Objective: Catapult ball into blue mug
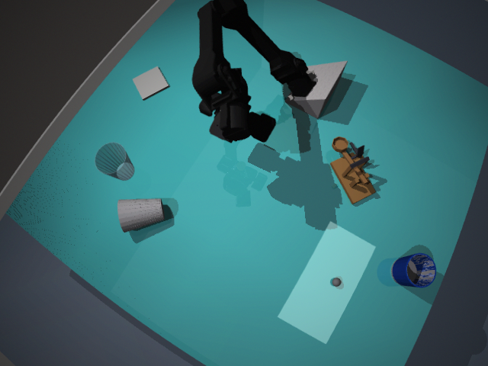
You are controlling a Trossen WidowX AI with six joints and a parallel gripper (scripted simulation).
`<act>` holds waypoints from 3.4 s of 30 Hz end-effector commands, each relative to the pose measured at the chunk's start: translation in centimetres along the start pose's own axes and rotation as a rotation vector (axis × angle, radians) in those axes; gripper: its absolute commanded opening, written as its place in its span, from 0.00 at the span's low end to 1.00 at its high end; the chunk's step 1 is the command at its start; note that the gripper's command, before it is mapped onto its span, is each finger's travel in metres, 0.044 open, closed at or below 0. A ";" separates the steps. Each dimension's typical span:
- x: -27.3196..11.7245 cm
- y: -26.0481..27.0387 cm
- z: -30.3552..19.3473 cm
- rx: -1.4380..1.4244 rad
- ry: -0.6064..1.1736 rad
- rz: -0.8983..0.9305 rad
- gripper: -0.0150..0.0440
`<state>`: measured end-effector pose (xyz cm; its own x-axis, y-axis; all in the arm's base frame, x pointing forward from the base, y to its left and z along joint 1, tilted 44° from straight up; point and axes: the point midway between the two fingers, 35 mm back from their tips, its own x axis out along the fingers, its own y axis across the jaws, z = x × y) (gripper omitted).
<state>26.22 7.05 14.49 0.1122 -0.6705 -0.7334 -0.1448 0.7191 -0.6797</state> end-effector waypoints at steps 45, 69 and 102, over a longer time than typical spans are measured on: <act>3.5 26.6 -13.2 -0.904 0.301 -0.139 0.25; 6.4 26.9 -13.7 -0.925 0.314 -0.152 0.25; -3.0 27.8 -13.2 -0.942 0.095 0.032 1.00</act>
<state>8.32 26.47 -0.39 0.0165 -0.6991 -0.7148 -0.8818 0.3268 -0.3400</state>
